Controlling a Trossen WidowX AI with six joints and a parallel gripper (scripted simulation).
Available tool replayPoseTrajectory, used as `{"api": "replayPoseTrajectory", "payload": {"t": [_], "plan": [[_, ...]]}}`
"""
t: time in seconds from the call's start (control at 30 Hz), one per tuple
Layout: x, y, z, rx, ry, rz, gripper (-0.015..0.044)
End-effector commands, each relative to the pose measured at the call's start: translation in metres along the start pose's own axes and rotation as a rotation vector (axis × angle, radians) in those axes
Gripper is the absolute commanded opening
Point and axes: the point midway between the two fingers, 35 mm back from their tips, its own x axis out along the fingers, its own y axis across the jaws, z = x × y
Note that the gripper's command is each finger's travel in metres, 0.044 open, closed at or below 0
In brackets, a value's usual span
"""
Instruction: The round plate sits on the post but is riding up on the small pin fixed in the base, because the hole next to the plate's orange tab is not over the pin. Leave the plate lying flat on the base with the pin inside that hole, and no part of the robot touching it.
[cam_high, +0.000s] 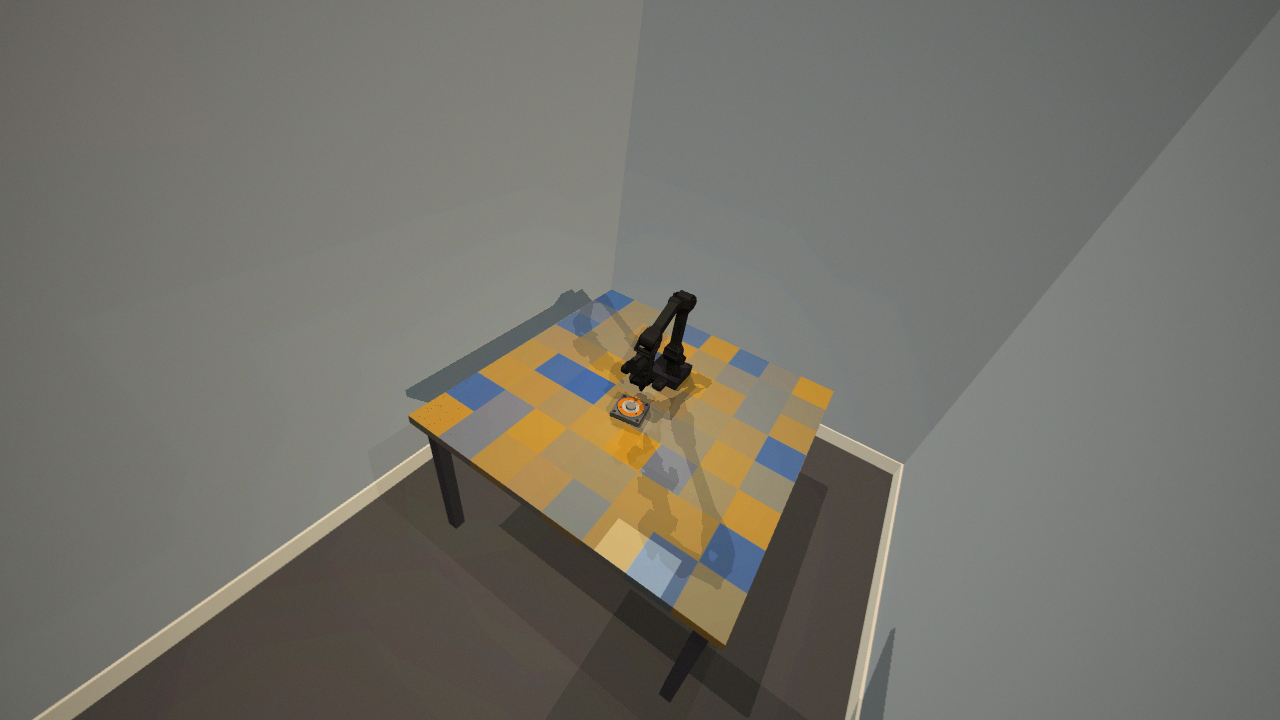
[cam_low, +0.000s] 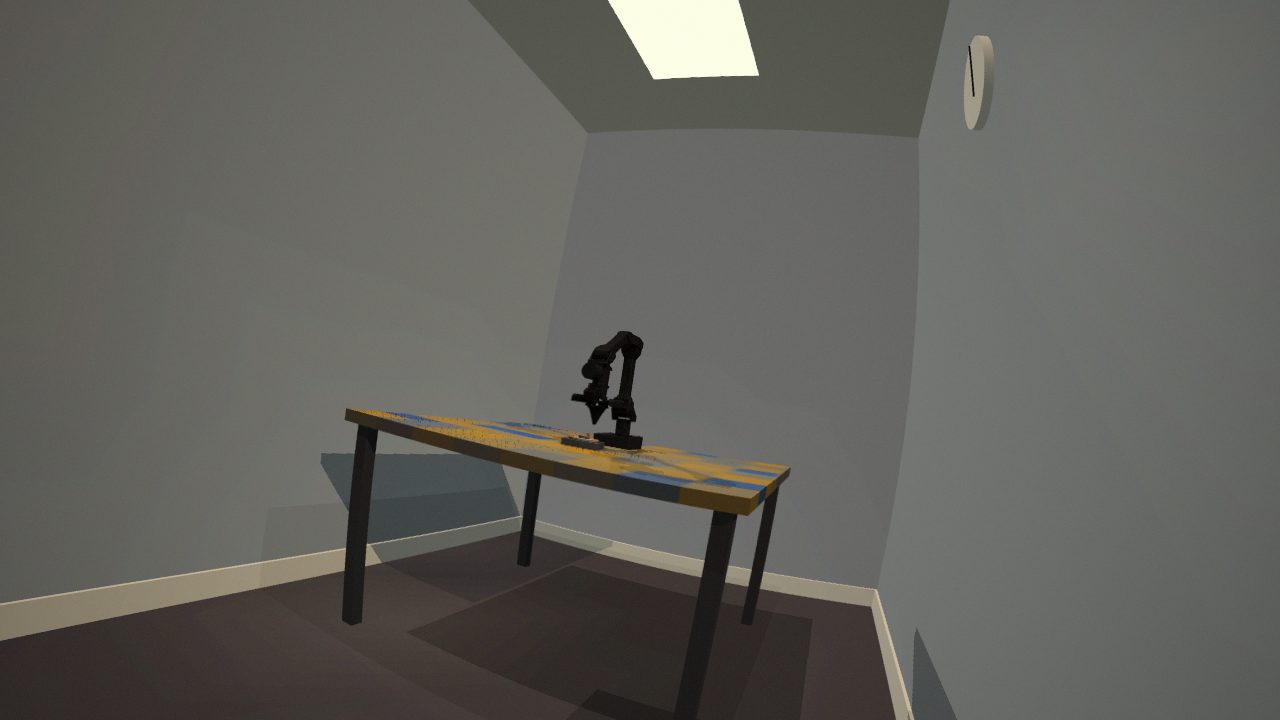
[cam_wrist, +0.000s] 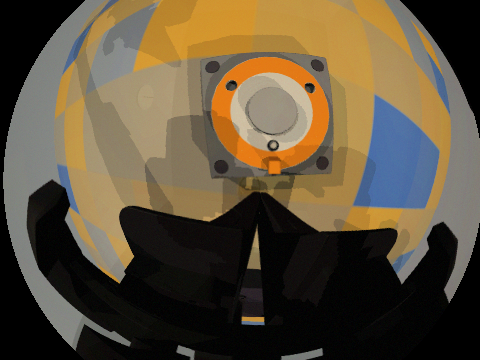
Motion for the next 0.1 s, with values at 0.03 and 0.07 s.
{"api": "replayPoseTrajectory", "payload": {"t": [0.03,0.07], "plan": [[0.0006,-0.0001,0.0002,0.0,0.0,0.0,0.0],[0.0006,-0.0001,0.0002,0.0,0.0,0.0,0.0]]}}
